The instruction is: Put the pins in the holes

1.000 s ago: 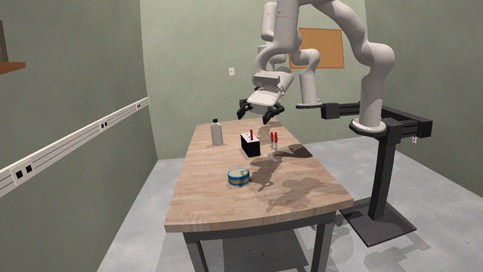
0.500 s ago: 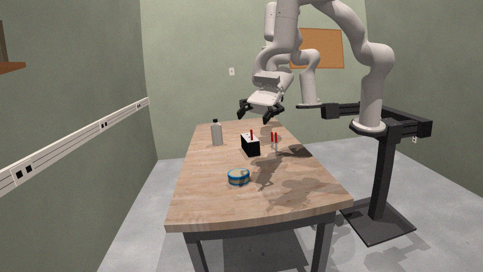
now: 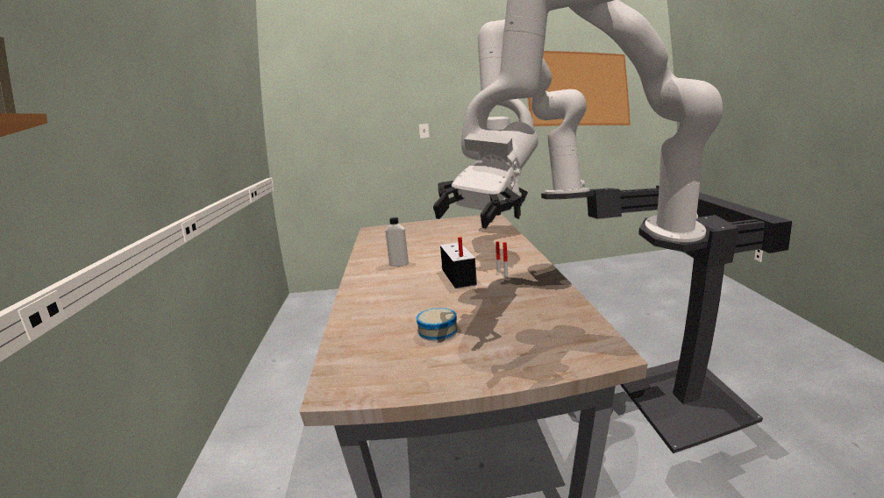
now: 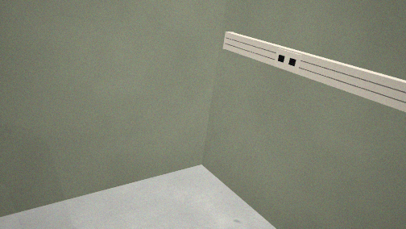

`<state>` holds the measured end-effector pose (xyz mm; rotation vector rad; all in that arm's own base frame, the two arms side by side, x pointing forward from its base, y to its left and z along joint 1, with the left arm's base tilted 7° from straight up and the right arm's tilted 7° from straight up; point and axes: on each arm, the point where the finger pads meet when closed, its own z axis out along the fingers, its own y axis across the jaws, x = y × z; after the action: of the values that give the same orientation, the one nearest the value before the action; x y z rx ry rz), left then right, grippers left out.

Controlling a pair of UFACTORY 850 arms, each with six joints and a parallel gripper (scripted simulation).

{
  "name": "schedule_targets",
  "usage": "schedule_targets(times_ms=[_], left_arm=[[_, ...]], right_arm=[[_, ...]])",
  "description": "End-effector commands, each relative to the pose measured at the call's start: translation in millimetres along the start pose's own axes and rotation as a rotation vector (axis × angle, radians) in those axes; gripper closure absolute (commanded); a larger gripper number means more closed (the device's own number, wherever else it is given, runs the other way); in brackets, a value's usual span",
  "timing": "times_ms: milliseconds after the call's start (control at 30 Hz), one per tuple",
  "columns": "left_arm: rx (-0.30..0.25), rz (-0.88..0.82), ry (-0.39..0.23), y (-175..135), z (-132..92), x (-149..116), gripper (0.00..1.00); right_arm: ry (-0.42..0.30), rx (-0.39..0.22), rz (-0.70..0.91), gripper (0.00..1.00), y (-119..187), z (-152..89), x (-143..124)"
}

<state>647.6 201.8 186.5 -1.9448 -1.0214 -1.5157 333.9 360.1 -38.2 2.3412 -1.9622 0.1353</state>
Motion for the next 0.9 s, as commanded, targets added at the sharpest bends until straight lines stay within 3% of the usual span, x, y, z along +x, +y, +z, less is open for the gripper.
schedule_targets(times_ms=[0,167,467,667,867], left_arm=[[-0.001,-0.001,0.002,1,0,1,0.00],[-0.001,-0.001,0.002,1,0,1,0.00],[-0.001,-0.001,0.002,1,0,1,0.00],[-0.001,-0.001,0.002,1,0,1,0.00],[-0.001,-0.001,0.002,1,0,1,0.00]], right_arm=[[0.003,0.004,0.000,0.00,-1,31,0],[0.003,0.004,0.000,0.00,-1,56,0],[0.004,0.006,0.000,0.00,-2,59,0],[0.004,0.006,0.000,0.00,-2,96,0],[0.004,0.006,0.000,0.00,-2,97,0]])
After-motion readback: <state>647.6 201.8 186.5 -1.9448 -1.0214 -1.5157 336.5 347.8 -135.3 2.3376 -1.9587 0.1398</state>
